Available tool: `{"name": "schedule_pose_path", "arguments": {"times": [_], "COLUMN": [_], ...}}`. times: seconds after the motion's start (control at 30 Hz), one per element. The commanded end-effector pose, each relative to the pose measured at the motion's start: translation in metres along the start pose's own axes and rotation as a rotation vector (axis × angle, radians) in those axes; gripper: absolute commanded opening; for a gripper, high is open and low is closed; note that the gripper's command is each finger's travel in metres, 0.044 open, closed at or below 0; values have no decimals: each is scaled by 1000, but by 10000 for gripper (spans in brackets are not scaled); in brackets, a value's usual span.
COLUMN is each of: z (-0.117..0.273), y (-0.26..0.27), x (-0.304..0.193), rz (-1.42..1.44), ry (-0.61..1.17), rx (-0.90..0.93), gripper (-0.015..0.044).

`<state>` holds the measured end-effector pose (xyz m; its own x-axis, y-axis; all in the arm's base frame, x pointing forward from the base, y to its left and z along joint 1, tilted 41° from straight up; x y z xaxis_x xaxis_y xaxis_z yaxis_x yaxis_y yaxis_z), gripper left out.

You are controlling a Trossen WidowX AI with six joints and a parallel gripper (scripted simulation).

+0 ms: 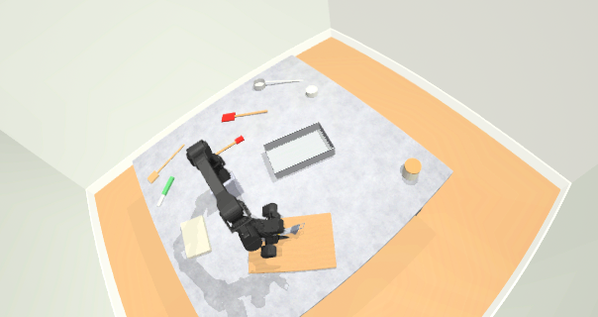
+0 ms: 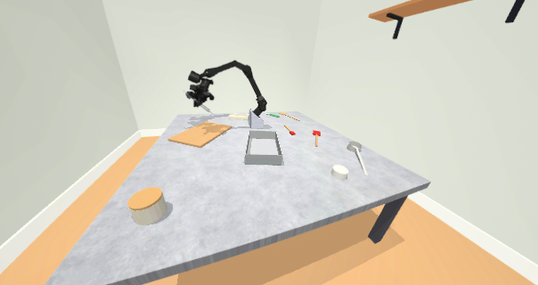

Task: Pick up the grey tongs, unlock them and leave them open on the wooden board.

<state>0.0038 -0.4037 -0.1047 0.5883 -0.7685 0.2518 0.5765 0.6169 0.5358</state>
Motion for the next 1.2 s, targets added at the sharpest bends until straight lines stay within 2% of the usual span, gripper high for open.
{"name": "schedule_pose_path", "arguments": {"times": [0.0,1.17], "z": [-5,-35], "y": [0,20], "x": [5,33], "rz": [8,74], "ry": [63,674], "rx": [1,21], "gripper": [-150,-150]}}
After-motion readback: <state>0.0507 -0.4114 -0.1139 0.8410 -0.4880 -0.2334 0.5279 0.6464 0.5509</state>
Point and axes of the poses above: the point midway between the two fingers, 35 mm back from their tips, its own z axis back along the fingers, its own y axis across the jaws, x = y × z, the point moved 8 cm from there along z, back along the fingers, and after that the axes turned 4 degrees about z, right-handed, at the moved point
